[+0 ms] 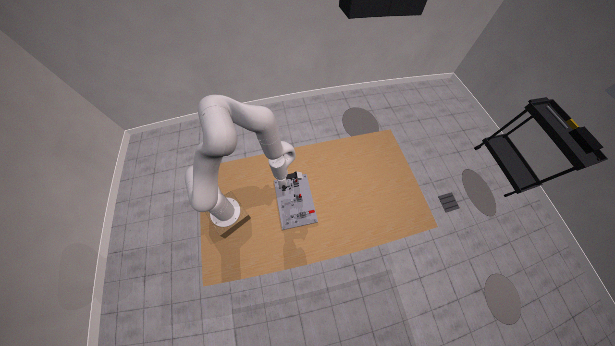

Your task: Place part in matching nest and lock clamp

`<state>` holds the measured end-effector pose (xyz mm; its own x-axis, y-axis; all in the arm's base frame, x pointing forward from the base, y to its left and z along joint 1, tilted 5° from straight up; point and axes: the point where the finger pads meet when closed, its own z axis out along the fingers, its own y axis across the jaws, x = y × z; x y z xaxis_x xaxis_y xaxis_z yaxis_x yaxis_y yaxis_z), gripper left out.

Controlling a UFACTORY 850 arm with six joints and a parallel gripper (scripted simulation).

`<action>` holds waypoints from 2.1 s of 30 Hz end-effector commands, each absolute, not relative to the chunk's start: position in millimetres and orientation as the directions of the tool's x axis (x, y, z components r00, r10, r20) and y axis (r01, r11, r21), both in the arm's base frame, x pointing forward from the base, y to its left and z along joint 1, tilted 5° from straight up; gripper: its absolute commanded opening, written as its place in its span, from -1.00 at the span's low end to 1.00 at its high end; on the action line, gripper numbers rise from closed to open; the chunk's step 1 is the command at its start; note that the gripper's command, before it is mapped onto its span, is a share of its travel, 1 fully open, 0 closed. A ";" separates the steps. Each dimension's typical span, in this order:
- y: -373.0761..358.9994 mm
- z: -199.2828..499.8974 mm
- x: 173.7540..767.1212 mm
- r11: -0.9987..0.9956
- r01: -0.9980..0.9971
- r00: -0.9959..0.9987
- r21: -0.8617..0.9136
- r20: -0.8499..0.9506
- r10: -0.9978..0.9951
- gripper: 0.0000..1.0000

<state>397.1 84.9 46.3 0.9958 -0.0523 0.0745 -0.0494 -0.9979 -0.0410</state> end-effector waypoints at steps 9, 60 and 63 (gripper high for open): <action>97.9 46.9 398.5 -0.998 -0.049 0.996 -0.041 0.076 -0.052 -1.00; 103.3 47.0 398.8 -0.998 -0.049 0.996 -0.041 0.076 -0.052 -1.00; 103.3 46.9 398.8 -0.998 -0.049 0.996 -0.041 0.076 -0.052 -1.00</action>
